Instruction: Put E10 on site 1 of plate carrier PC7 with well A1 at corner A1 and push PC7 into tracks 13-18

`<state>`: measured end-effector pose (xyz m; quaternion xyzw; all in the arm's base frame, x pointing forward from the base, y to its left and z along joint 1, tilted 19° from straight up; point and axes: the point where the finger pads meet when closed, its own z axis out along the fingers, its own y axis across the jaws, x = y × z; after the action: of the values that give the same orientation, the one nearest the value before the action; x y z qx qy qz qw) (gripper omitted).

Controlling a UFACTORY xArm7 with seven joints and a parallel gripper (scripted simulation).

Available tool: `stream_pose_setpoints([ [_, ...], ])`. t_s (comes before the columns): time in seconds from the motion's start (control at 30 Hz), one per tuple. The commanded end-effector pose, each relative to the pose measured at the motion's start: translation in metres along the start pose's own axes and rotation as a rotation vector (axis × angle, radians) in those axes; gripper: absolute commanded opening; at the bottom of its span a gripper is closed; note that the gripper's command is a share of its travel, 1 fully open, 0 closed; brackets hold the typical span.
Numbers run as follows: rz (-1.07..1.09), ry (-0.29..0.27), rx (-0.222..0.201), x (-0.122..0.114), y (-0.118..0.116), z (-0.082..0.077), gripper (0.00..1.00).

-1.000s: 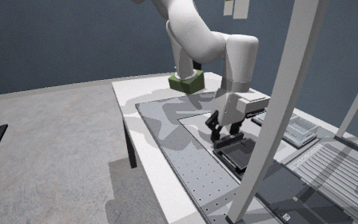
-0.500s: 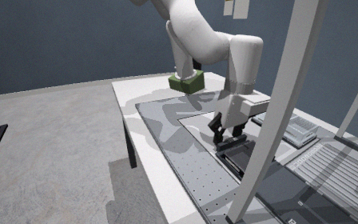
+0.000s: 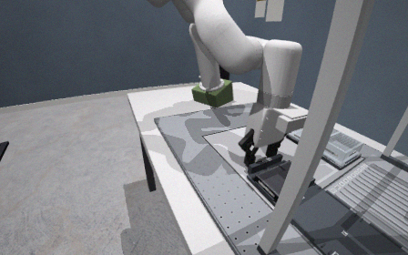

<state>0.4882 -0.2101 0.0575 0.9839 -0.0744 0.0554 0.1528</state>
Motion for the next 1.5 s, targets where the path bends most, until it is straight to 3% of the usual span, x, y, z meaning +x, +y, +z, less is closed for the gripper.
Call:
stream_pose_setpoints([
  [0.0,-0.001,0.006,0.000,0.0036,-0.0004,-0.0021,0.82],
  [1.47,-0.001,0.006,0.000,0.0106,-0.0004,-0.0022,0.82],
])
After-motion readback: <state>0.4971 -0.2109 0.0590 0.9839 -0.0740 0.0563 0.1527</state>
